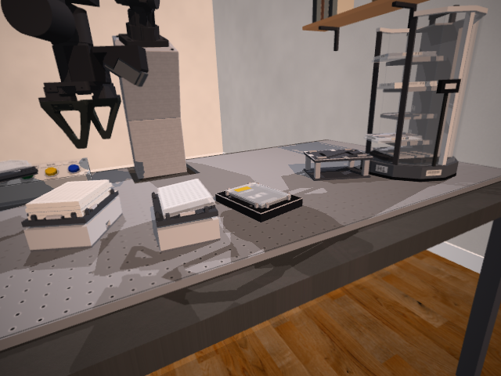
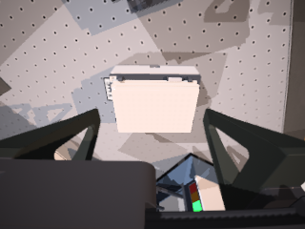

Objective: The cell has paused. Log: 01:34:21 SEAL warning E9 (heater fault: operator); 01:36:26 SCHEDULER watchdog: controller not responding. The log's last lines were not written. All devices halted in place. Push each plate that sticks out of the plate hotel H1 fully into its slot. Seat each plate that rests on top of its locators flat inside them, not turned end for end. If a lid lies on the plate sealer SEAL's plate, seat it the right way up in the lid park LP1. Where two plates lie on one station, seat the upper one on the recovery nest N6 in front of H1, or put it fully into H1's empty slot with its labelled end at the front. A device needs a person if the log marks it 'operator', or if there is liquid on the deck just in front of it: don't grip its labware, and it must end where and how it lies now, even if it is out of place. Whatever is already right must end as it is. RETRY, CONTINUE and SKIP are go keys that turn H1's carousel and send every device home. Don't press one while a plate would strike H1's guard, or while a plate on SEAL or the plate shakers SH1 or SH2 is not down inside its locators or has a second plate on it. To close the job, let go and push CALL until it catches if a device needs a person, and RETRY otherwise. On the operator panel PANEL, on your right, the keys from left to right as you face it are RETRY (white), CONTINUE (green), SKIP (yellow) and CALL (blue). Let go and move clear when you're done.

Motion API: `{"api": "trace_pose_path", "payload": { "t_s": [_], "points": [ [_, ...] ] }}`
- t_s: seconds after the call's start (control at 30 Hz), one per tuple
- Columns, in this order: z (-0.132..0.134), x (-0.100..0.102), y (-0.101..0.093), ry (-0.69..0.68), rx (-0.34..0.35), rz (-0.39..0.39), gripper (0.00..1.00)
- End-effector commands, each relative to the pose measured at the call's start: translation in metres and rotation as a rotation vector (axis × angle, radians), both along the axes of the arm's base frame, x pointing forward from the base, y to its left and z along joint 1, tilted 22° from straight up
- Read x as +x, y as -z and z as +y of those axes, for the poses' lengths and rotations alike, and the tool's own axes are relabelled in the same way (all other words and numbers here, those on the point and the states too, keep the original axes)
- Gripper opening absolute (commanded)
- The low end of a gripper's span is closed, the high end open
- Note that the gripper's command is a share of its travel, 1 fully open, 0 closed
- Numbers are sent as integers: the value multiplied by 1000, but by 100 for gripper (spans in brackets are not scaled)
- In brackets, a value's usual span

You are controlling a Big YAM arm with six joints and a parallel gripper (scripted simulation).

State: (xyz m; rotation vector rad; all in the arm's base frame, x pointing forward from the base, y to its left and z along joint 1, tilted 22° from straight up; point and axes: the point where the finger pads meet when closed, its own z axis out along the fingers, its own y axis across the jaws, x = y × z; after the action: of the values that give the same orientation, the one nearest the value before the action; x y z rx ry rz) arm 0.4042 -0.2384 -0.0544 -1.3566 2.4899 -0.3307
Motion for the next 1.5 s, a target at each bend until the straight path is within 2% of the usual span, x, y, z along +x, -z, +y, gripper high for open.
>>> {"api": "trace_pose_path", "payload": {
  "t_s": [0.0,0.23,0.27,1.47],
  "points": [
    [-12,12,-2,19,-15,-25,100],
    [-6,21,16,6,-13,-24,100],
    [-7,14,11,5,-13,-20,100],
    [-7,14,11,5,-13,-20,100]
  ]
}}
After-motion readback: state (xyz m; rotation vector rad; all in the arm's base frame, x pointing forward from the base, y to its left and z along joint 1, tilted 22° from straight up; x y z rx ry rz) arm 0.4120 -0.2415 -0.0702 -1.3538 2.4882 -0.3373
